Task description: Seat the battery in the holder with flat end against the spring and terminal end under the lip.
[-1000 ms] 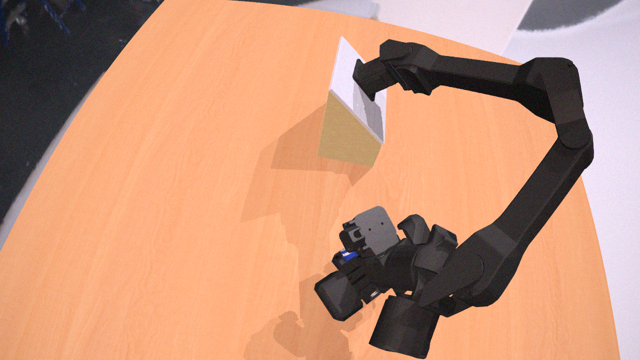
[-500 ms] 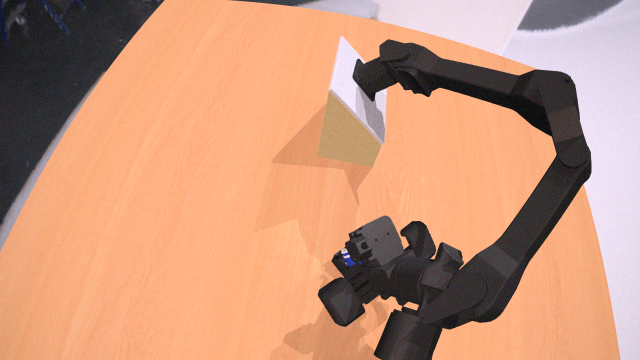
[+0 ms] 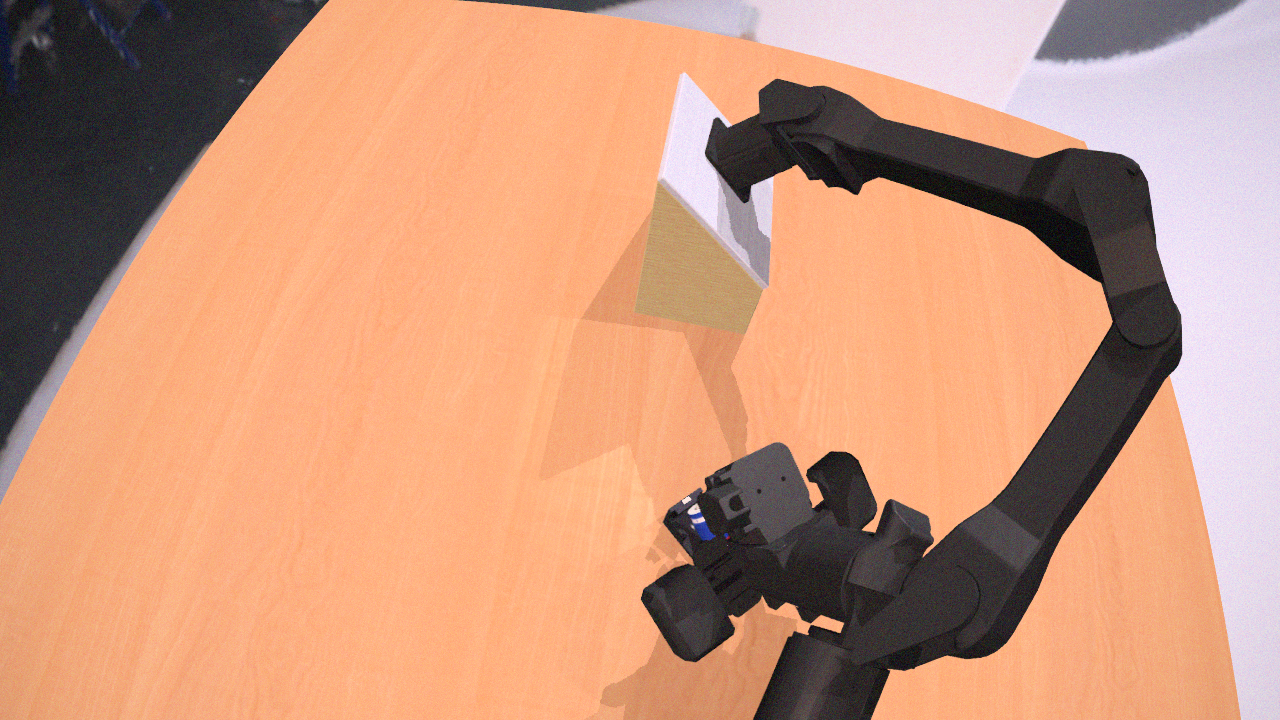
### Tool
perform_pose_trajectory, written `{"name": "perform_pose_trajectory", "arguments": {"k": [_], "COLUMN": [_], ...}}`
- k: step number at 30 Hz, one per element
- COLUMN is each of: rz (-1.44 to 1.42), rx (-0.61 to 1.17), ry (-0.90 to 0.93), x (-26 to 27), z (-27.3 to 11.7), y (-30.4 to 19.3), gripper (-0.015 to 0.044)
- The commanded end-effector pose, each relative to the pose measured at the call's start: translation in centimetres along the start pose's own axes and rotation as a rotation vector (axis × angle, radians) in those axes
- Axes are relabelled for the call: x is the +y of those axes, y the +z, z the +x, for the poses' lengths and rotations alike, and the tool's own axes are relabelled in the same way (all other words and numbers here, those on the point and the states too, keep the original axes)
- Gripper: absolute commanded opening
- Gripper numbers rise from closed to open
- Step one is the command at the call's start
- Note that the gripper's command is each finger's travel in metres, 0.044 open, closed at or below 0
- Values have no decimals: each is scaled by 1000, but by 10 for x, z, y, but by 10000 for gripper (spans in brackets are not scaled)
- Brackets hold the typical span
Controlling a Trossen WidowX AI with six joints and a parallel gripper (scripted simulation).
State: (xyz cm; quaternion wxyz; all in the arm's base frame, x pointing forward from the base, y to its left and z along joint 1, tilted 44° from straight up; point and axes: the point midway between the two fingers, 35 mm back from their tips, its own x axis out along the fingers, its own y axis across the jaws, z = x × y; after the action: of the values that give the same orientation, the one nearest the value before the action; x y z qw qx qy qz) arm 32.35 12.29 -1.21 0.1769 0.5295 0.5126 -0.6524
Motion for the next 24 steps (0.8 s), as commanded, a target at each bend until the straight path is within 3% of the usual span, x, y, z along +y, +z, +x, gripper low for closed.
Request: {"name": "perform_pose_trajectory", "arguments": {"k": [1, 24], "rz": [3, 2], "rx": [3, -4], "ry": [1, -8], "x": [1, 1], "z": [-1, -7], "y": [-4, -14], "gripper": [74, 74]}}
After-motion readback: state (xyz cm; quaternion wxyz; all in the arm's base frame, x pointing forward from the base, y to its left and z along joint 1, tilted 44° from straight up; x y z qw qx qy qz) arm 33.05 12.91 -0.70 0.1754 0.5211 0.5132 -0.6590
